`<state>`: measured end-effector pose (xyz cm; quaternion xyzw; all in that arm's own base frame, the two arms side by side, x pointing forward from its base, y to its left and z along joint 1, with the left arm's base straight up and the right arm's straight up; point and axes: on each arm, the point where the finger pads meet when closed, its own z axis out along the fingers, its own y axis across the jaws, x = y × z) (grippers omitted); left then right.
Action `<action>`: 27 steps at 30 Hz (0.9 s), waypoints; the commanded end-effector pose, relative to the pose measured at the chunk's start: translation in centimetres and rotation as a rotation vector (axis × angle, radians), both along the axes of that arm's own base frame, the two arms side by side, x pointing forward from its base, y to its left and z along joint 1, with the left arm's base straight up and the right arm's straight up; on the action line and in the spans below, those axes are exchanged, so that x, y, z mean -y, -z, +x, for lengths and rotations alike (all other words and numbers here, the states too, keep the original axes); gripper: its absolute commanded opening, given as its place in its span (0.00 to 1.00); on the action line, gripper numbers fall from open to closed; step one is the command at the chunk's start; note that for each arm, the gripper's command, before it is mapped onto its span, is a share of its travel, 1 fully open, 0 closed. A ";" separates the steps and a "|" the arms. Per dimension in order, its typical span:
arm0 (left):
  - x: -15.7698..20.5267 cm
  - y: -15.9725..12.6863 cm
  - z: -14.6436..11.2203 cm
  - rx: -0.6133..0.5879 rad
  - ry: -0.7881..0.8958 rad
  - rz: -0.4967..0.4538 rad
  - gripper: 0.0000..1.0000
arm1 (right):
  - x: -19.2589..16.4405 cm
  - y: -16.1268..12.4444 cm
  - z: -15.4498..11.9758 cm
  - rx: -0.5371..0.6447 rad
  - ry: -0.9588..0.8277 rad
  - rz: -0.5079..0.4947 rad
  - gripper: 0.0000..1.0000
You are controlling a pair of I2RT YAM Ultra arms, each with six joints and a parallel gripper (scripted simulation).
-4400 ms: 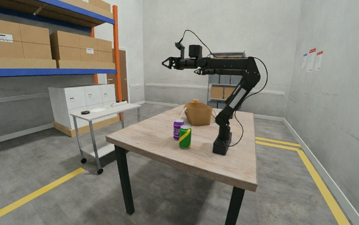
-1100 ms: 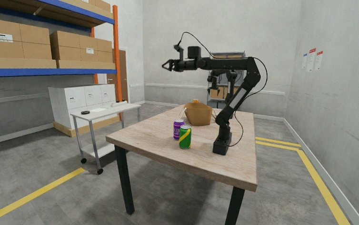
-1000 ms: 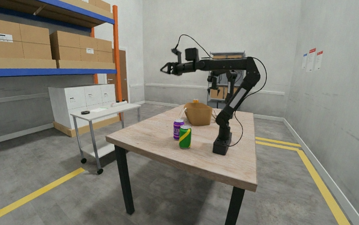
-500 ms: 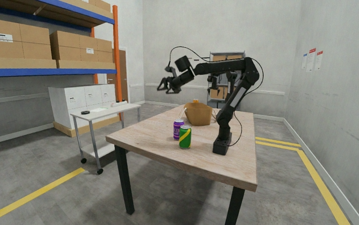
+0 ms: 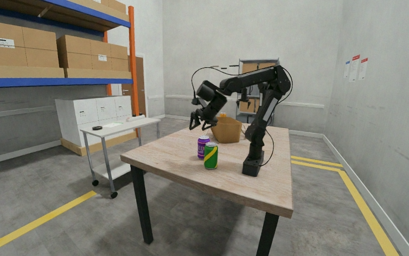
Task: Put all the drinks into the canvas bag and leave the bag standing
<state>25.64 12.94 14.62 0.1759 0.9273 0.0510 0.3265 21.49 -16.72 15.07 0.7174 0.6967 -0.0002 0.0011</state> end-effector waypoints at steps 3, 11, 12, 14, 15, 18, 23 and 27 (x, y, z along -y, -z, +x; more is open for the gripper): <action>2.2 2.6 -4.5 -0.069 0.159 -0.137 0.84 | 0.1 -1.0 -0.1 0.027 0.002 -0.041 1.00; 2.2 3.7 -6.7 -0.080 0.114 -0.214 0.84 | 0.1 -1.0 -0.1 0.027 0.002 -0.041 1.00; 2.0 3.6 -6.6 -0.076 0.108 -0.207 0.84 | 0.1 -1.0 -0.1 0.027 0.002 -0.041 1.00; 2.0 3.6 -6.6 -0.076 0.108 -0.207 0.84 | 0.1 -1.0 -0.1 0.027 0.002 -0.041 1.00; 2.1 3.5 -6.5 -0.068 0.106 -0.183 0.84 | 0.1 -1.0 -0.1 0.027 0.002 -0.041 1.00; 1.7 3.3 -6.5 -0.075 0.089 -0.177 0.84 | 0.1 -1.0 -0.1 0.027 0.002 -0.041 1.00; 1.5 5.1 -6.3 -0.083 0.085 -0.194 0.84 | 0.1 -1.0 -0.1 0.027 0.002 -0.041 1.00; 1.4 5.4 -6.1 -0.075 0.085 -0.182 0.84 | 0.1 -1.0 -0.1 0.027 0.002 -0.041 1.00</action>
